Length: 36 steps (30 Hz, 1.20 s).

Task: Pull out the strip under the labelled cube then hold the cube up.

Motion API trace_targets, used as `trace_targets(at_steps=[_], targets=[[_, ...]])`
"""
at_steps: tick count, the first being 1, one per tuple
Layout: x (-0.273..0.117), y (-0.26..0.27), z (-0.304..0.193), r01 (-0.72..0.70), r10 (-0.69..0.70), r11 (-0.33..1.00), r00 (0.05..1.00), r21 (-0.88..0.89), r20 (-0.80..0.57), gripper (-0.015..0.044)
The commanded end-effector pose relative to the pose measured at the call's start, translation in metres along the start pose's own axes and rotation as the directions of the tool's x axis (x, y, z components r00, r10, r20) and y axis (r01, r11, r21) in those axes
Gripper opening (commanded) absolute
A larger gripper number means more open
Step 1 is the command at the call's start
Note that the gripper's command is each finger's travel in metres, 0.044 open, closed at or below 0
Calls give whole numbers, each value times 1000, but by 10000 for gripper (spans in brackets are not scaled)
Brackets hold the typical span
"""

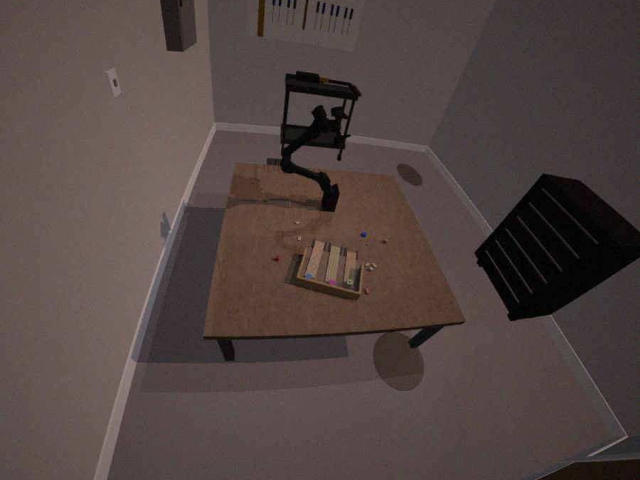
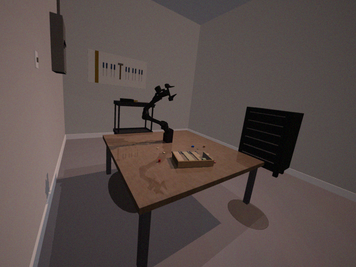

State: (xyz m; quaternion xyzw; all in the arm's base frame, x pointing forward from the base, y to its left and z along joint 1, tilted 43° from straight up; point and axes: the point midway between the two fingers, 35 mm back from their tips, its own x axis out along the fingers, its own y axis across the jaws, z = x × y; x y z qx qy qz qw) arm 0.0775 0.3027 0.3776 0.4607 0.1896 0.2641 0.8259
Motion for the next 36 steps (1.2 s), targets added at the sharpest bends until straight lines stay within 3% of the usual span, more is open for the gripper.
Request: trace_targets(at_steps=[1, 8, 16, 21, 26, 36], targets=[[33, -37, 5, 95, -82, 981, 994, -171, 78, 400], [86, -124, 27, 347, -259, 799, 935, -490, 240, 400], [111, -254, 77, 603, -482, 349, 772, -717, 414, 400], [96, -336, 111, 634, -609, 27, 623, -773, 490, 400], [59, -410, 138, 553, -716, -242, 454, -798, 531, 400], [53, -419, 141, 534, -728, -272, 429, -801, 534, 400]])
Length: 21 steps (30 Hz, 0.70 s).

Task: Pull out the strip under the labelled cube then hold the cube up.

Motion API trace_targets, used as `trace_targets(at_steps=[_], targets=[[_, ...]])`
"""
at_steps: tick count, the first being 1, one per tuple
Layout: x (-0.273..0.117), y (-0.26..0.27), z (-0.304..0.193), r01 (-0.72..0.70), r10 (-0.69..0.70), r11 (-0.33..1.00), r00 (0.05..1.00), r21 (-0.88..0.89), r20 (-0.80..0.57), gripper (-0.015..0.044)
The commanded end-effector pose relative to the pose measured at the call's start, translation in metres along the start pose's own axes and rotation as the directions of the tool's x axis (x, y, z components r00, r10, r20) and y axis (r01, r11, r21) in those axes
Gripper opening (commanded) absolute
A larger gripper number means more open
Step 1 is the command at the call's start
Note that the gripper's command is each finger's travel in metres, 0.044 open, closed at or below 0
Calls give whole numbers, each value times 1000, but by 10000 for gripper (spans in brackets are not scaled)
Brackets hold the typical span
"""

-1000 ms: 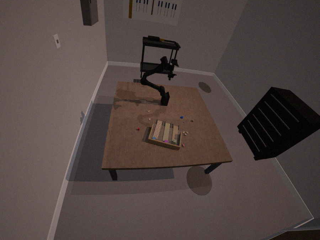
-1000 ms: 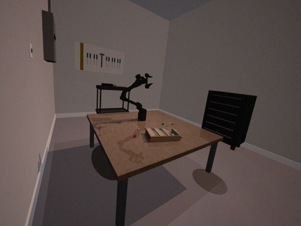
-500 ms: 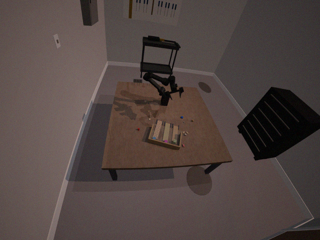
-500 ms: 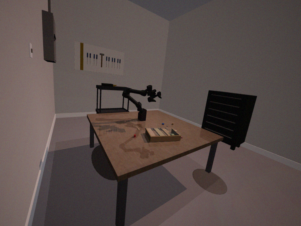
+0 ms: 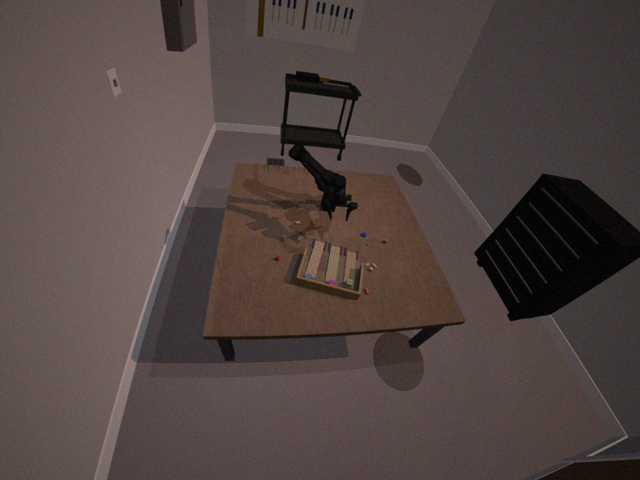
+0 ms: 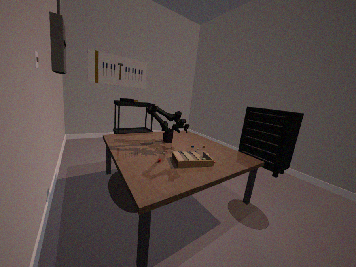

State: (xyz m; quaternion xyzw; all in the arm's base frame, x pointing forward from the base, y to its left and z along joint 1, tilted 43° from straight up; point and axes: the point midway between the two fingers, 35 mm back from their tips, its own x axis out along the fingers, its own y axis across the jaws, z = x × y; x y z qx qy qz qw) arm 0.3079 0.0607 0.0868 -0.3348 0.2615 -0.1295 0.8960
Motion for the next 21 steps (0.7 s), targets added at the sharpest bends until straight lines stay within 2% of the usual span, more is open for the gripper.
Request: trace_targets(at_steps=[1, 8, 16, 21], targets=[[1, 1, -3, -3, 3, 1000, 1000, -13, -6, 400], [35, 26, 13, -39, 42, 999, 985, 22, -167, 216], [82, 60, 18, -34, 65, 996, 913, 84, -403, 6], [108, 78, 11, 4, 60, 993, 838, 116, -543, 0]])
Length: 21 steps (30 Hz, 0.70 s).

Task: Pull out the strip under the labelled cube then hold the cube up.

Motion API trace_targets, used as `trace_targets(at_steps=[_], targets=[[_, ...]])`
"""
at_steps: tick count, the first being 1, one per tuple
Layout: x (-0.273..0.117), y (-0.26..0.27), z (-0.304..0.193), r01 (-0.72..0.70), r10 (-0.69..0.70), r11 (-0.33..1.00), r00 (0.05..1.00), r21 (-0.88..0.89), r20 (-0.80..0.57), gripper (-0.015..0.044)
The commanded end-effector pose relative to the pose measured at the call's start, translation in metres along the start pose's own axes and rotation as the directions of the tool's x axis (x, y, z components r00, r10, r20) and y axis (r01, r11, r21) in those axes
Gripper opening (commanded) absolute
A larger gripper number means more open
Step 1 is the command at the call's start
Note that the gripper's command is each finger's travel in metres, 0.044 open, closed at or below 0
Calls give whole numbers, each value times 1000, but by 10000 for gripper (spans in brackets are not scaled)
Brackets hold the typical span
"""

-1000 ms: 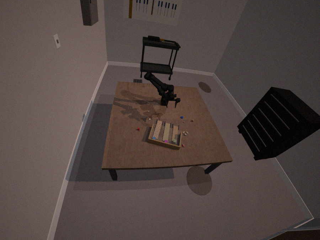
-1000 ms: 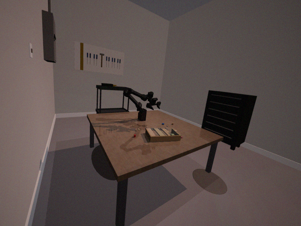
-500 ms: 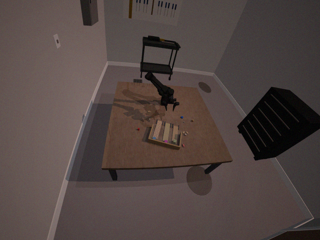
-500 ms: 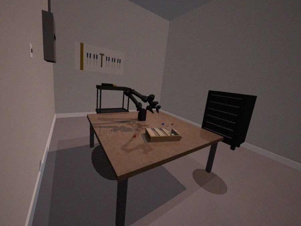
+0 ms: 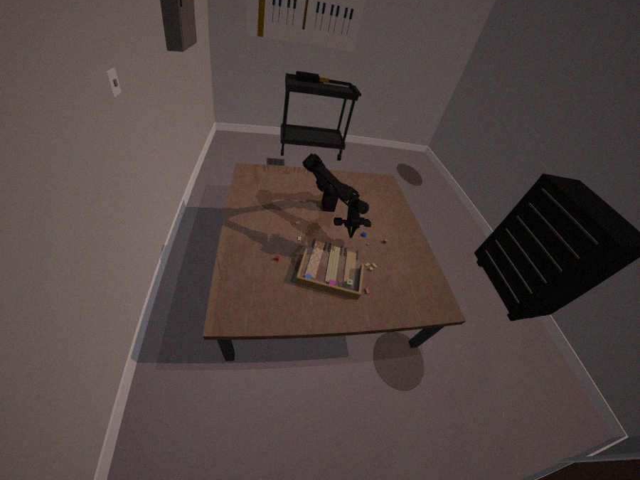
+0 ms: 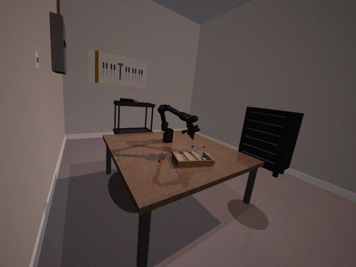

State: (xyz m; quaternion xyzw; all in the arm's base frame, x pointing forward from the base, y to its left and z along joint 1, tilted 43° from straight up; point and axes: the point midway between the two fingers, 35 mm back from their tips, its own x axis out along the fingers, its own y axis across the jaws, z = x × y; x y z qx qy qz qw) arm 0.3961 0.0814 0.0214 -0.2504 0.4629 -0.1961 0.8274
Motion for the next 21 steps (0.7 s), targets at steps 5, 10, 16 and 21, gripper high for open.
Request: trace_targets(at_steps=[5, 10, 16, 21], targets=[[48, 27, -7, 66, -42, 995, 958, 78, -283, 0], [73, 36, -22, 151, -87, 982, 892, 111, -444, 0], [76, 37, -24, 165, -95, 980, 881, 114, -464, 0], [81, 36, -26, 165, -94, 980, 881, 114, -464, 0]])
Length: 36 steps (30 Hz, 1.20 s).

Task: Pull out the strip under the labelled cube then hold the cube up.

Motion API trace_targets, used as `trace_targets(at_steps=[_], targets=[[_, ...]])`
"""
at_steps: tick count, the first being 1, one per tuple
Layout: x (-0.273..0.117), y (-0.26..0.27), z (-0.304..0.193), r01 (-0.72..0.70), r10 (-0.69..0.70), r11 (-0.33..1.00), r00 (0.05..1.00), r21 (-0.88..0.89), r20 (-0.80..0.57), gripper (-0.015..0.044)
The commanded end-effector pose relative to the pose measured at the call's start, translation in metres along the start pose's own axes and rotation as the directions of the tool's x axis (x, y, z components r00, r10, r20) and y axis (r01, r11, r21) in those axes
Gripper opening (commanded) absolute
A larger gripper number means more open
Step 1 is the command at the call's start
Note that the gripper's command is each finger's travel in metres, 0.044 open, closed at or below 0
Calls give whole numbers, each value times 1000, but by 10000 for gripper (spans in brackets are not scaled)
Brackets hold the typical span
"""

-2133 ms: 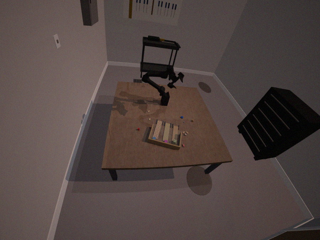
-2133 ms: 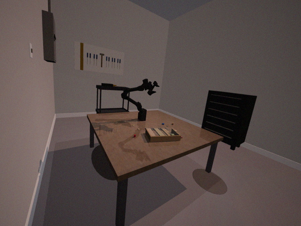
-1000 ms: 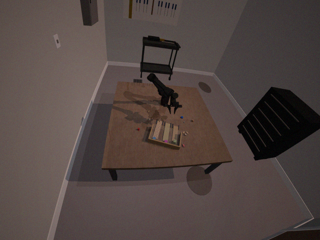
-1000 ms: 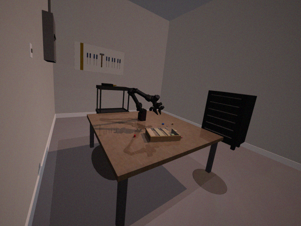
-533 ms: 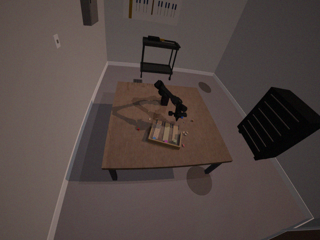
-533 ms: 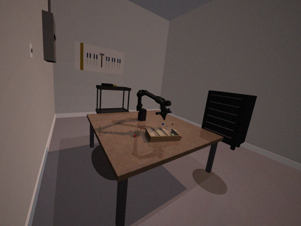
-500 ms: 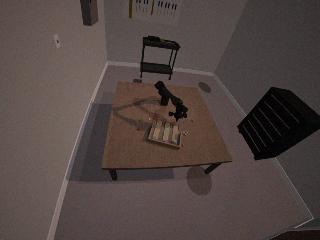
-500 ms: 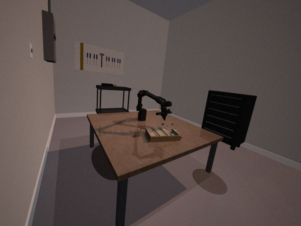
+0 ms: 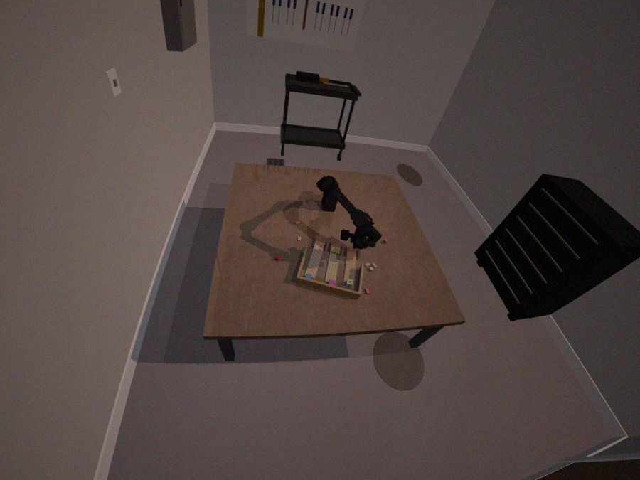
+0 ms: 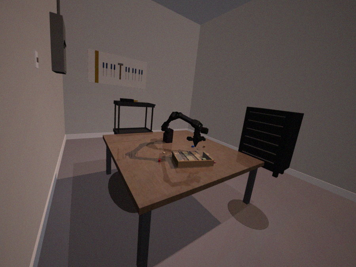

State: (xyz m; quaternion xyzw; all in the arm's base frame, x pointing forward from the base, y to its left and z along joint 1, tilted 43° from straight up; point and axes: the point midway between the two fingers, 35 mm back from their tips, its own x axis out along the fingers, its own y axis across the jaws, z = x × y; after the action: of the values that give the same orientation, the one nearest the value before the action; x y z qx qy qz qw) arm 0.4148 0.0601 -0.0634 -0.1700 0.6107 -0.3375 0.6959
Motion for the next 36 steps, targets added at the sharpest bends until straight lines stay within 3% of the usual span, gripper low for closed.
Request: trace_targets(at_steps=[1, 36], targets=[[5, 2, 2, -5, 5, 1000, 1000, 9, -2, 0], [62, 3, 1, -2, 2, 1000, 1000, 9, -1, 0]])
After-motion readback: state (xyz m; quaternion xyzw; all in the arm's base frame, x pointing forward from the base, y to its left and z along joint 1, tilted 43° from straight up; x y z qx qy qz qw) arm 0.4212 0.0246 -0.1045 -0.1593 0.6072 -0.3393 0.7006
